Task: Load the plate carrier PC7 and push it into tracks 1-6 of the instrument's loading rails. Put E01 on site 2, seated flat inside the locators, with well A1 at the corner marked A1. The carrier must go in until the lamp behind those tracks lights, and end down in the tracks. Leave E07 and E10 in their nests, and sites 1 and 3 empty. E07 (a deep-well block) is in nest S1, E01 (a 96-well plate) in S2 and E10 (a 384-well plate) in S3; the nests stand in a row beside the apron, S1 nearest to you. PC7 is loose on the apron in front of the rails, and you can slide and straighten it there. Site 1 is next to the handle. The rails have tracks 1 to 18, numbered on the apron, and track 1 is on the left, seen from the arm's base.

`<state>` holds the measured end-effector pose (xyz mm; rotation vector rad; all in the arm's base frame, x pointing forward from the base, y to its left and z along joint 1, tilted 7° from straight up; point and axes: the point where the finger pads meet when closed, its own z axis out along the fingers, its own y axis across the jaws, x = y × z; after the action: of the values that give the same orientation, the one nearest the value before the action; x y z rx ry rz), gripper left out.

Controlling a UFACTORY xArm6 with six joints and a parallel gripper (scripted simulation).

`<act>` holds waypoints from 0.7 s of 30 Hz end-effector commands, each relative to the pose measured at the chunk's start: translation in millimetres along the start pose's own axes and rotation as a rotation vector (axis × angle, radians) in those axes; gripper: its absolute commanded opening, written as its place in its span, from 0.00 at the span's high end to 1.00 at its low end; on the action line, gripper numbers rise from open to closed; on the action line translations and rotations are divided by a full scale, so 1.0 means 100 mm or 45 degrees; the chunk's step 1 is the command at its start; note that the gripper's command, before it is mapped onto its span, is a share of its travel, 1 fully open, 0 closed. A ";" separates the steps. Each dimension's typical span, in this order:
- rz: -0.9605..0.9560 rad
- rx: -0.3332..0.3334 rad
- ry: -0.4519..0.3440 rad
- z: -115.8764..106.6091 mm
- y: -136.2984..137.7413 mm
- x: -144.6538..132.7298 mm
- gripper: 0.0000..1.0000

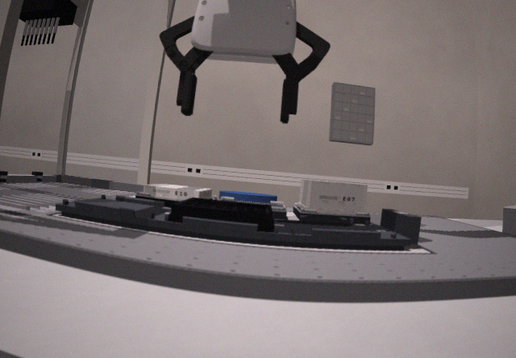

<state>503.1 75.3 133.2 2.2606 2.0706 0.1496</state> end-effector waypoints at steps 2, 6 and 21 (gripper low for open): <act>0.000 -0.006 0.001 -0.13 0.01 0.00 0.00; 0.000 -0.006 0.001 -0.16 0.01 0.00 0.00; 0.000 -0.006 0.001 -0.28 0.01 0.00 0.00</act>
<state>500.0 74.9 158.1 2.2607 2.0706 0.1495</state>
